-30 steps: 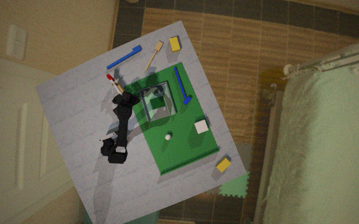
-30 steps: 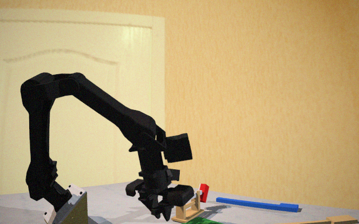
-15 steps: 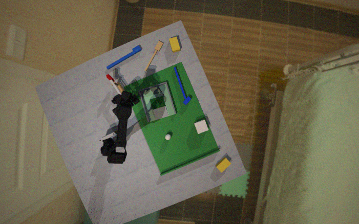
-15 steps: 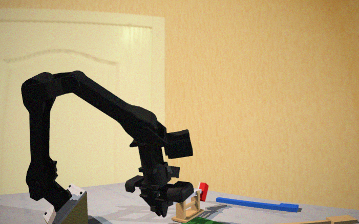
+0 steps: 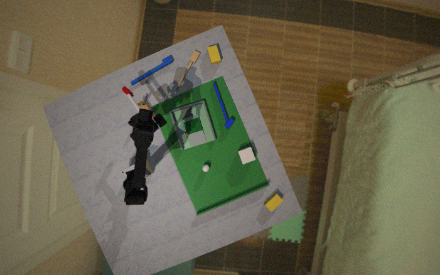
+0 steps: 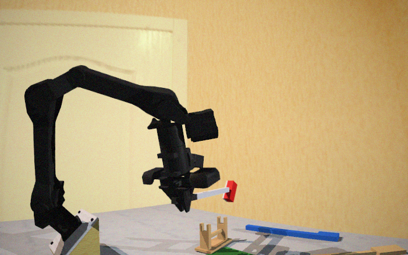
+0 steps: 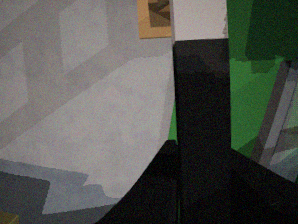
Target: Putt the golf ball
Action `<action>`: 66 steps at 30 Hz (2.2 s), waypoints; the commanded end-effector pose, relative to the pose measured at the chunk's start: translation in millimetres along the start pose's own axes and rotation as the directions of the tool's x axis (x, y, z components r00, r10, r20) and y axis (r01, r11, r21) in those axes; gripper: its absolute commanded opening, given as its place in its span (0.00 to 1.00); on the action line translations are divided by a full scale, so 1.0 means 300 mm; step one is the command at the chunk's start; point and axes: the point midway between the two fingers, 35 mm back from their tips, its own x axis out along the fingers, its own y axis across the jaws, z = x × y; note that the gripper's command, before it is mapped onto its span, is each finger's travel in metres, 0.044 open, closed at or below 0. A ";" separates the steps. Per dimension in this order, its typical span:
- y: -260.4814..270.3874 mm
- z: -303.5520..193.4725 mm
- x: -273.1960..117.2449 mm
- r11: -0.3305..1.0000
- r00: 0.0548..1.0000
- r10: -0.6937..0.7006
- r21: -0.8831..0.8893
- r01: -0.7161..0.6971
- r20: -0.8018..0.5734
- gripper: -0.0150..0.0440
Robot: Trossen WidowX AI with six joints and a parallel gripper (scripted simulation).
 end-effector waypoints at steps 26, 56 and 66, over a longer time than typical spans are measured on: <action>0.008 -0.446 -0.231 0.787 0.994 -0.097 0.609 0.103 -0.042 0.25; 0.261 -0.941 -0.360 0.073 0.972 -0.166 0.981 0.180 -0.166 0.25; 0.392 -1.065 -0.371 -0.205 0.960 -0.170 0.961 0.184 -0.220 0.25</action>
